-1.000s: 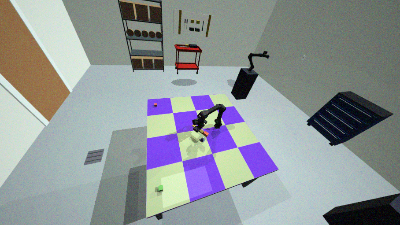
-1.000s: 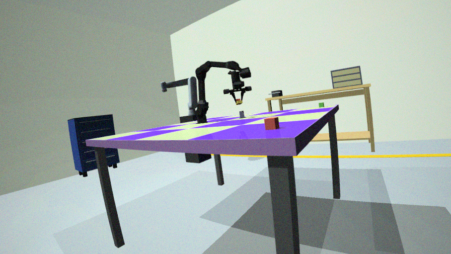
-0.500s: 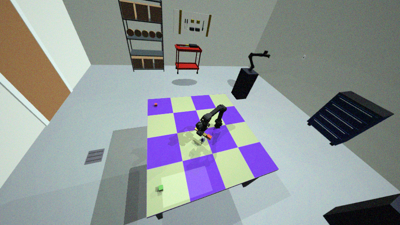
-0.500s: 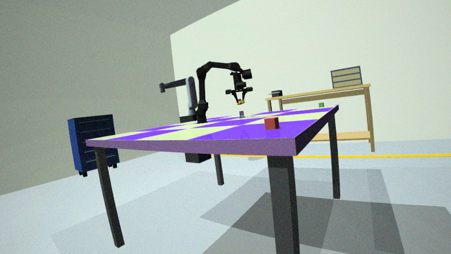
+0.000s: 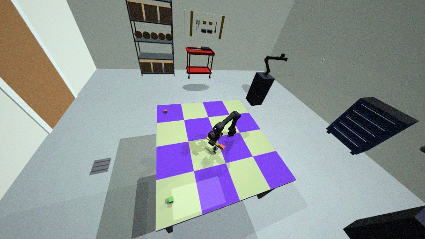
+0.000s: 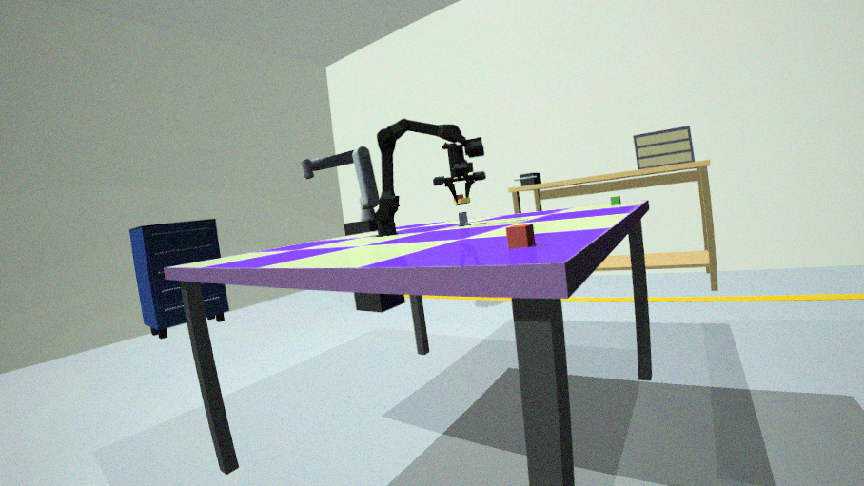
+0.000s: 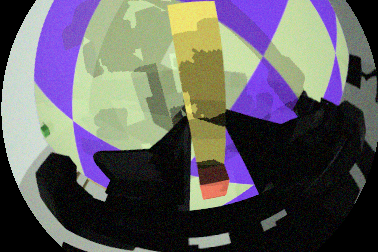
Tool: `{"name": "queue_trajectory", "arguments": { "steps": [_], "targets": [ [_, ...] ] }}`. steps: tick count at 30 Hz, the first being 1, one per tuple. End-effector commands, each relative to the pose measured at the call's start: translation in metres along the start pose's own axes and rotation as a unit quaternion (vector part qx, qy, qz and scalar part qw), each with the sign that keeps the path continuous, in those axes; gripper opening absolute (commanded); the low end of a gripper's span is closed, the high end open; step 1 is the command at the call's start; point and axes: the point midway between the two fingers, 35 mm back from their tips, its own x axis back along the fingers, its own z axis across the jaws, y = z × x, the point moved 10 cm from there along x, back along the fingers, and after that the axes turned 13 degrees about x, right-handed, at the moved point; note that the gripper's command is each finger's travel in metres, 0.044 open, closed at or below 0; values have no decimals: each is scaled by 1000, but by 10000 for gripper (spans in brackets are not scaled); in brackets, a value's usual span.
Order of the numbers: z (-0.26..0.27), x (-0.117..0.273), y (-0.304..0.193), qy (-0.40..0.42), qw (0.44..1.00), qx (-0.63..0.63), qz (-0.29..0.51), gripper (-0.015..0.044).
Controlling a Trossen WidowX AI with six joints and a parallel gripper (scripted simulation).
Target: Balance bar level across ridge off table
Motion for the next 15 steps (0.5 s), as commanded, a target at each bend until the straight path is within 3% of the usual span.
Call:
{"name": "queue_trajectory", "arguments": {
  "steps": [1, 15],
  "targets": [
    [0, -6, 0, 1, 1000, -2, 1, 0],
    [-1, -23, 0, 1, 1000, -2, 1, 0]
  ]
}}
